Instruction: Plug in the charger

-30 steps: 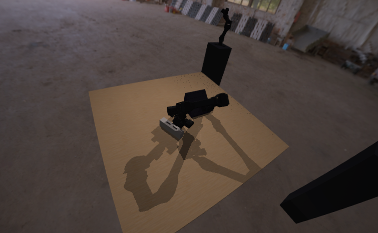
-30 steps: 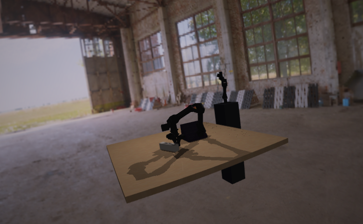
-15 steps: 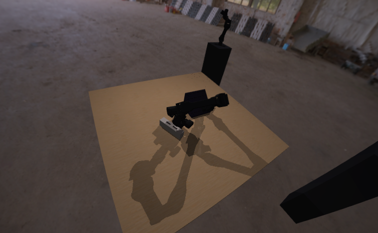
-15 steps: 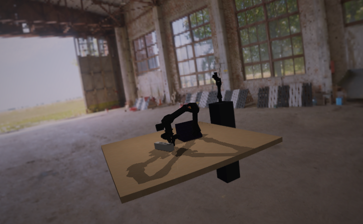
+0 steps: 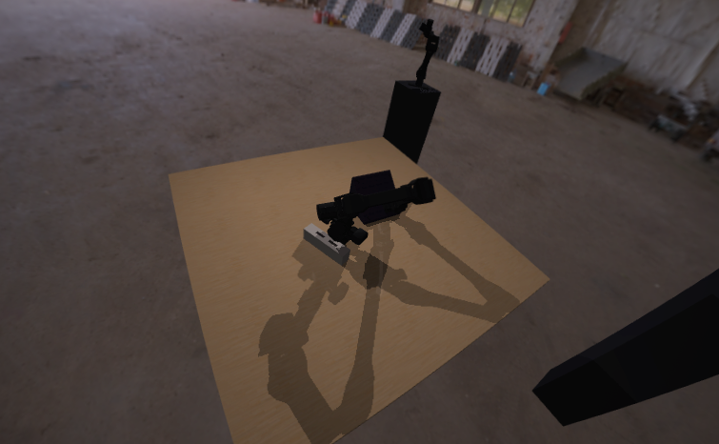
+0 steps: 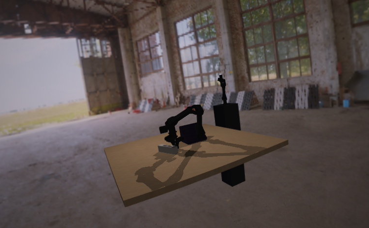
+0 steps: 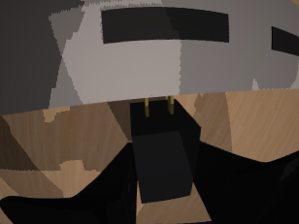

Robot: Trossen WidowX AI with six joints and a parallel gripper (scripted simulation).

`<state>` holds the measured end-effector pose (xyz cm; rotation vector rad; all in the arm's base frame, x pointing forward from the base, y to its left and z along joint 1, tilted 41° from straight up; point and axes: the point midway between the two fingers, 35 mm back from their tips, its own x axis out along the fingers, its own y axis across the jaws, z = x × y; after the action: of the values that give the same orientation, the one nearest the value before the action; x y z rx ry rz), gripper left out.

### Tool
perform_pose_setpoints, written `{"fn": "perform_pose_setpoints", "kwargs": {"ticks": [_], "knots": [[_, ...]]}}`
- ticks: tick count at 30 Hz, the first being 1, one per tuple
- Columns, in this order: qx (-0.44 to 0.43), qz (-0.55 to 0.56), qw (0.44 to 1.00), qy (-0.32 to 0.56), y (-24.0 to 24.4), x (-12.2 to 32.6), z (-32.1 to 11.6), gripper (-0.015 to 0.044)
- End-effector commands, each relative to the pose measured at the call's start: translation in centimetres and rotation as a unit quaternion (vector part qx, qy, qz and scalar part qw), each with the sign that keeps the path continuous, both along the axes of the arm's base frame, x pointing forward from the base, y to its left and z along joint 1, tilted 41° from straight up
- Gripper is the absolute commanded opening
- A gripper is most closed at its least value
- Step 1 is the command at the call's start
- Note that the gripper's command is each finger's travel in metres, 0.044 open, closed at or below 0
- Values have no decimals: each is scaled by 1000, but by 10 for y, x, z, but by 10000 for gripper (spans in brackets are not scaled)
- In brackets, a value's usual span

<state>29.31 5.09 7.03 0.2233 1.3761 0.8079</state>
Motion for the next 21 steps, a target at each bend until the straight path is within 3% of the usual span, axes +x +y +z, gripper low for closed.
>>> {"fn": "perform_pose_setpoints", "kwargs": {"ticks": [1,21], "knots": [[2,-2,1000,2,0,0,0,0],[2,-2,1000,1,1,3,1,0]]}}
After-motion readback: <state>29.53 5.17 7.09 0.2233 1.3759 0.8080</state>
